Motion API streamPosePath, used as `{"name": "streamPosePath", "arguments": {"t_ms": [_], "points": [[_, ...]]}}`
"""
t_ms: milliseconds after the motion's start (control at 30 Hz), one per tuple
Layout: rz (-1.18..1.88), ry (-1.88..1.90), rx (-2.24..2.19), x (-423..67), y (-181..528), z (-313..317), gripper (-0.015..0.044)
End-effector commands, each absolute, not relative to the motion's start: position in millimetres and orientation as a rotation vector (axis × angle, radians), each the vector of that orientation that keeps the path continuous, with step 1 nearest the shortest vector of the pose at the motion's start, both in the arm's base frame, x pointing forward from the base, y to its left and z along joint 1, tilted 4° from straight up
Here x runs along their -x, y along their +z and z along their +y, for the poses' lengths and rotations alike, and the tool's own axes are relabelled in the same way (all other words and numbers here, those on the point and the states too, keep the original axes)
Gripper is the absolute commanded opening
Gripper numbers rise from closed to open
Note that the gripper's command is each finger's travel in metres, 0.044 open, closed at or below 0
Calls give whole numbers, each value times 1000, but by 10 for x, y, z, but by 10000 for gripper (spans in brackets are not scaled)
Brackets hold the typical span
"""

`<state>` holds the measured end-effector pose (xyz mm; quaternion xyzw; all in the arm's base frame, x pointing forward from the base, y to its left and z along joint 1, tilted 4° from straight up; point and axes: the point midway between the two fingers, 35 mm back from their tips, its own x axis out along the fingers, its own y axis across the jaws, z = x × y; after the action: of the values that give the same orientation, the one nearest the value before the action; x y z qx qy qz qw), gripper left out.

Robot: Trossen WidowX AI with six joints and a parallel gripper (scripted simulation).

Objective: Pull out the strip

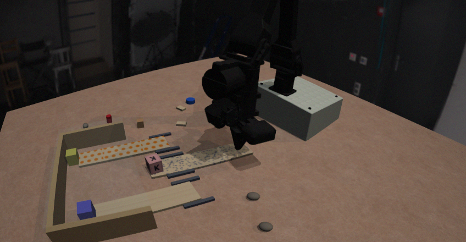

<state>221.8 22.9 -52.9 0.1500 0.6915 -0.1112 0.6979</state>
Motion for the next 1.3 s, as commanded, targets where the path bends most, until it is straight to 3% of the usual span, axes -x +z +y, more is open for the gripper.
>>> {"name": "streamPosePath", "arguments": {"t_ms": [0,1167,1267], "points": [[1574,-251,-337,-2117,-570,241,0],[1574,-251,-337,-2117,-570,241,0],[1558,-249,-335,-2230,-327,219,0]]}}
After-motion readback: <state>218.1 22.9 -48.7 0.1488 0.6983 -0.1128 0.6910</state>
